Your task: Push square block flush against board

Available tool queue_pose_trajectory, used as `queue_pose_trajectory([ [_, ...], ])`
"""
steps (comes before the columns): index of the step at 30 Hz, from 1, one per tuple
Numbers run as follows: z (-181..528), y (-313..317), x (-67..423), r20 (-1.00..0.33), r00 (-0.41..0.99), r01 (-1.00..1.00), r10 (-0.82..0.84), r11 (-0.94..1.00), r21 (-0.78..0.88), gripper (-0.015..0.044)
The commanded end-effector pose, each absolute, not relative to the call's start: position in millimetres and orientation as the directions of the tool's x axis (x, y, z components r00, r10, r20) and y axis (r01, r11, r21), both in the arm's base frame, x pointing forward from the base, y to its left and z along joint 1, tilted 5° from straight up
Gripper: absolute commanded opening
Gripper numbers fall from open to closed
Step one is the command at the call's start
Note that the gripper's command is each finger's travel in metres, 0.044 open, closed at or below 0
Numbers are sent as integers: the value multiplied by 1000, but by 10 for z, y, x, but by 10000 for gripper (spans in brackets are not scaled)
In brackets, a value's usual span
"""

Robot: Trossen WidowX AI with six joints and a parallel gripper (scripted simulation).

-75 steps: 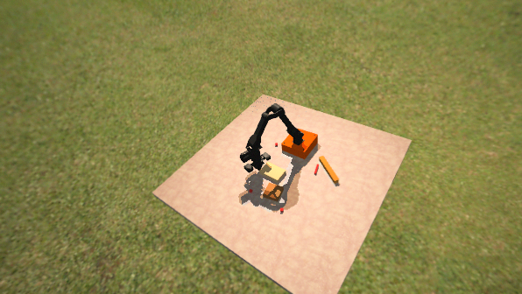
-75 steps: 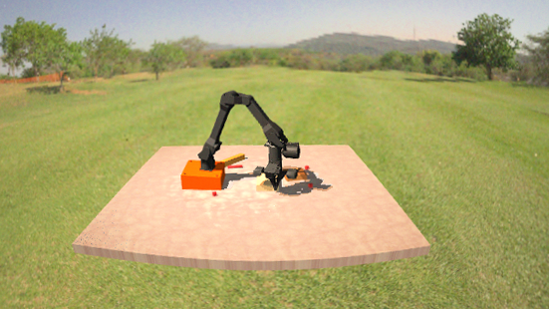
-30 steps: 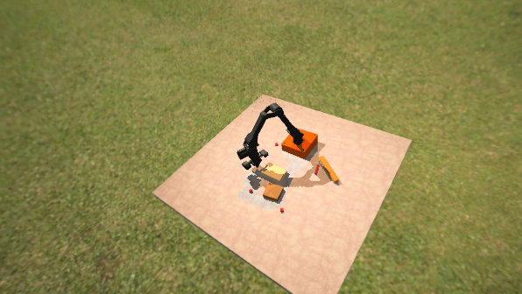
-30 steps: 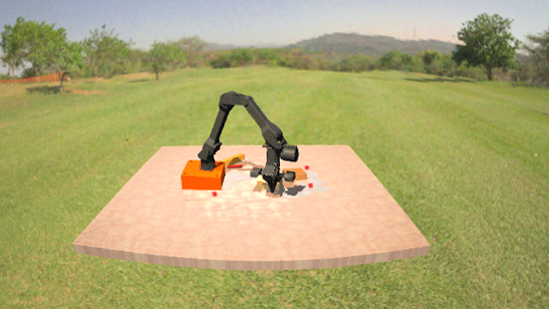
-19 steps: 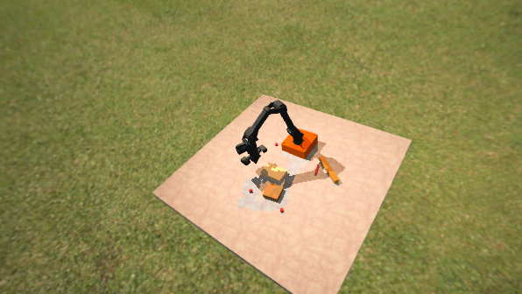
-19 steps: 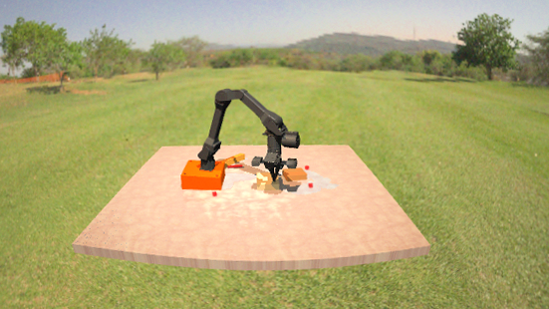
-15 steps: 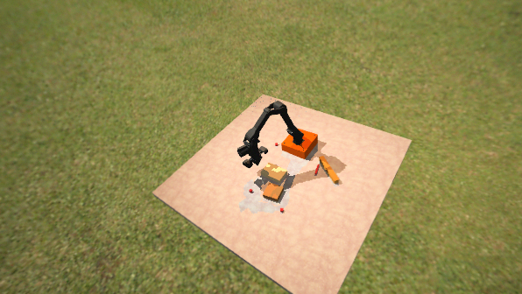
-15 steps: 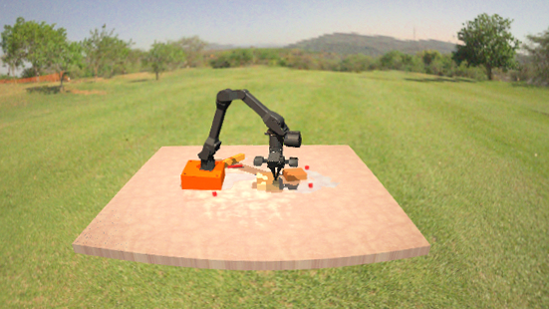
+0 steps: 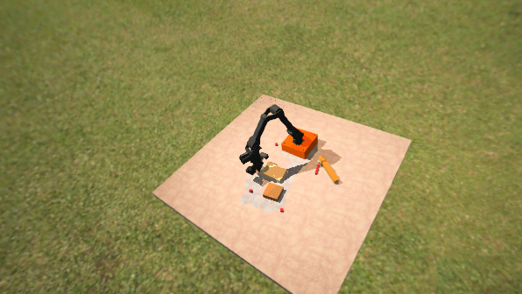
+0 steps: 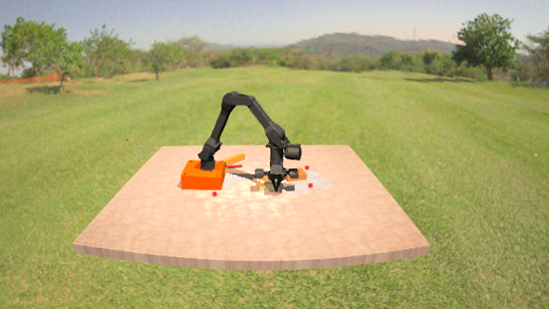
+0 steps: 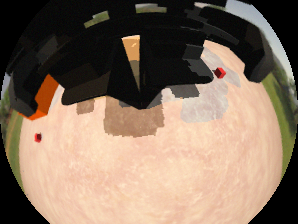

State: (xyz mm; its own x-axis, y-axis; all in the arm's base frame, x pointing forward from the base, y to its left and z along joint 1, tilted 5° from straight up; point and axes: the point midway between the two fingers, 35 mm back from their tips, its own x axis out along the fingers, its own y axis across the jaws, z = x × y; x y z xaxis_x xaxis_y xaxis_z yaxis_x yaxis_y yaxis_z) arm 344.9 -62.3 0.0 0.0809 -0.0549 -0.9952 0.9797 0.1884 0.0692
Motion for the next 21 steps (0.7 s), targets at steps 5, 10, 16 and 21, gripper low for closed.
queue_pose_trajectory([
  [5,-1,-559,3452,-995,87,978,-57,196,74,0],
  [10,-5,-500,3447,-995,87,978,-56,196,74,0],
  [16,-10,-430,3438,-995,87,978,-56,196,74,0],
  [21,-14,-372,3431,-995,86,978,-55,196,74,0],
])
